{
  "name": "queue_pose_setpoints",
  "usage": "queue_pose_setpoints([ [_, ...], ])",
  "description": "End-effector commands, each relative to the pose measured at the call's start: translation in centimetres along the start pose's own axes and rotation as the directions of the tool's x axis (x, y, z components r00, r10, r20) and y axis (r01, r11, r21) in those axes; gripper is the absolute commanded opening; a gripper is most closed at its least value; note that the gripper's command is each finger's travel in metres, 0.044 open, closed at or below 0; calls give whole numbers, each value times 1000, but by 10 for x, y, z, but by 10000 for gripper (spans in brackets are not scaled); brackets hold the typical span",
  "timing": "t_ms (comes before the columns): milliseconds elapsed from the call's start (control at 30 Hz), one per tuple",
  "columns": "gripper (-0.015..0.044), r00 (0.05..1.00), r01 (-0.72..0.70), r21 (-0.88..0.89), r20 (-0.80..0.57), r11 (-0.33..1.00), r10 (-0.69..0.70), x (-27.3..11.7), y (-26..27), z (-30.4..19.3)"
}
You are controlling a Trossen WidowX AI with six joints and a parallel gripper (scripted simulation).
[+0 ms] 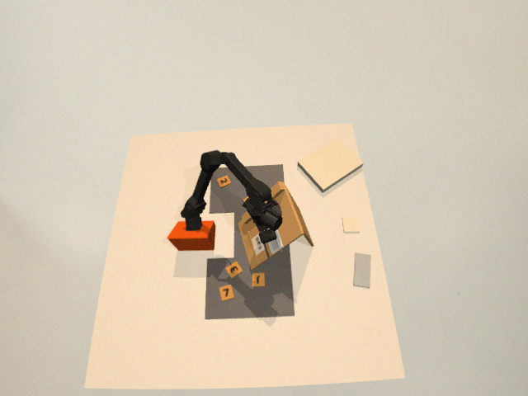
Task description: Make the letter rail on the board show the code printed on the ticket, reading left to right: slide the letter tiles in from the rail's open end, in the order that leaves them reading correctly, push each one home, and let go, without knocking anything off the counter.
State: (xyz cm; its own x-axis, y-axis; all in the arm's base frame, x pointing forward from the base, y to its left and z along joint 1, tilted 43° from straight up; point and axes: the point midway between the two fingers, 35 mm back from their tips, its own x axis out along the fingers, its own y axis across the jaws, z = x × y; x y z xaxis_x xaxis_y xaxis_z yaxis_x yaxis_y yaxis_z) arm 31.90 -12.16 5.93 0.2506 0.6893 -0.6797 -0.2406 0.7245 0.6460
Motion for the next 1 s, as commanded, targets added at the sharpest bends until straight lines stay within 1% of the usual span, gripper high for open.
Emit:
queue_pose_setpoints([
  [0, 0, 1000, 0, 2, 5, 1000, 0, 1, 0, 2],
  [967, 0, 1000, -1, 2, 5, 1000, 1, 8, 2, 8],
])
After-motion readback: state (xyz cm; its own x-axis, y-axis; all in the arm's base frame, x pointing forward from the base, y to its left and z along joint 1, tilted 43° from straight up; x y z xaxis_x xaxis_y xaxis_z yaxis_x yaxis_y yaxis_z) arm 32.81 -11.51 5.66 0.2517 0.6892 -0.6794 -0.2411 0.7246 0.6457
